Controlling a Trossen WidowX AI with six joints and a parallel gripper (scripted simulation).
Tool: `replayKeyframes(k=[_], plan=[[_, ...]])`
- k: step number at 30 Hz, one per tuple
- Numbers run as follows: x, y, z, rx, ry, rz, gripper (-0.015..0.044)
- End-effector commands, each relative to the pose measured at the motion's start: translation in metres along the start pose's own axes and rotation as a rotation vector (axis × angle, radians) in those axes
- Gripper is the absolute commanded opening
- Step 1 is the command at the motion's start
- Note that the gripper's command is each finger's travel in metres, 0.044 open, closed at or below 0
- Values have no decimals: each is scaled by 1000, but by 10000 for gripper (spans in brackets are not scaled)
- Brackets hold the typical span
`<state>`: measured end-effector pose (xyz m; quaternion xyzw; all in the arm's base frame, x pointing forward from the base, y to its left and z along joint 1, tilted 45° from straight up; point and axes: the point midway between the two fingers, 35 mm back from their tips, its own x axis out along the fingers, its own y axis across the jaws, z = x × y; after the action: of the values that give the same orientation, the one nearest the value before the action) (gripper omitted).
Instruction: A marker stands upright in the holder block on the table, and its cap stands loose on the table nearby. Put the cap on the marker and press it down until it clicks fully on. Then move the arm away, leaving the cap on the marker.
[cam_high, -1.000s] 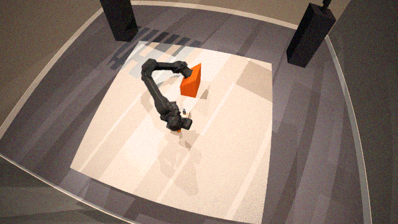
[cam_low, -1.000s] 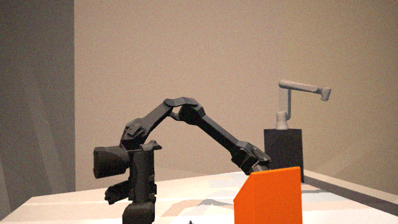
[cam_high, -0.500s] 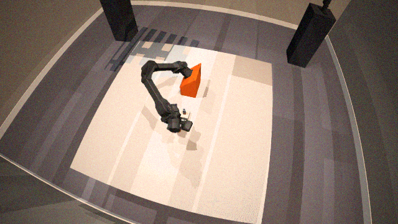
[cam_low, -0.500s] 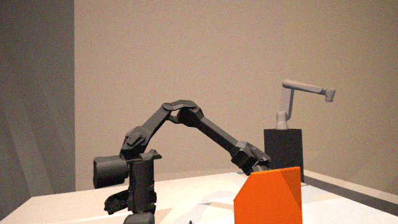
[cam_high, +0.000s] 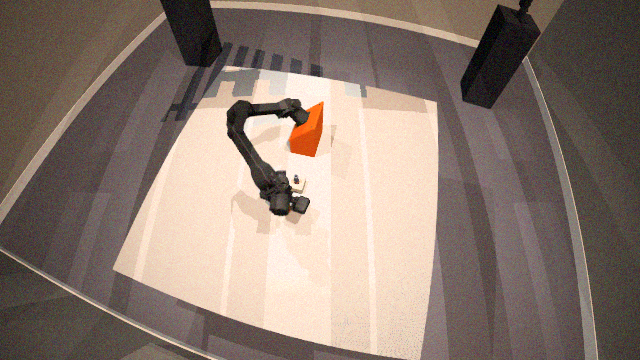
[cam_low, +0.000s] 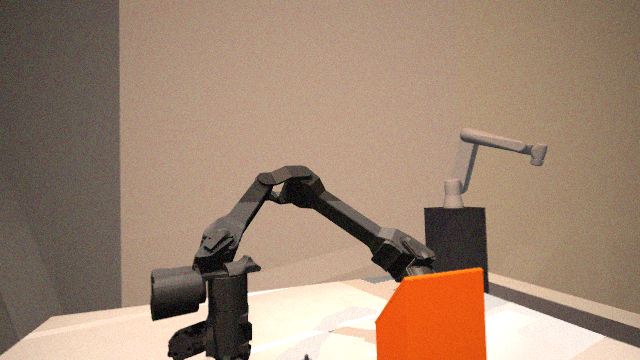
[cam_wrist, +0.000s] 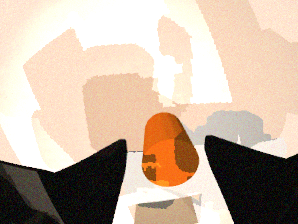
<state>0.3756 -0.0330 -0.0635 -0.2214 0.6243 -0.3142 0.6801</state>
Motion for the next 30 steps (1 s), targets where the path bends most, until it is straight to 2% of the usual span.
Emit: replayKeyframes(k=[1,7,11,20,24,30], plan=[[8,0,-2,-7,2,-6,258],[15,-1,-2,-7,2,-7,258],[15,0,-2,-7,2,-7,153],[15,0,-2,-7,2,-7,93],[7,0,-1,-7,2,-5,0],[-13,1,-1,-7,2,-4,0]])
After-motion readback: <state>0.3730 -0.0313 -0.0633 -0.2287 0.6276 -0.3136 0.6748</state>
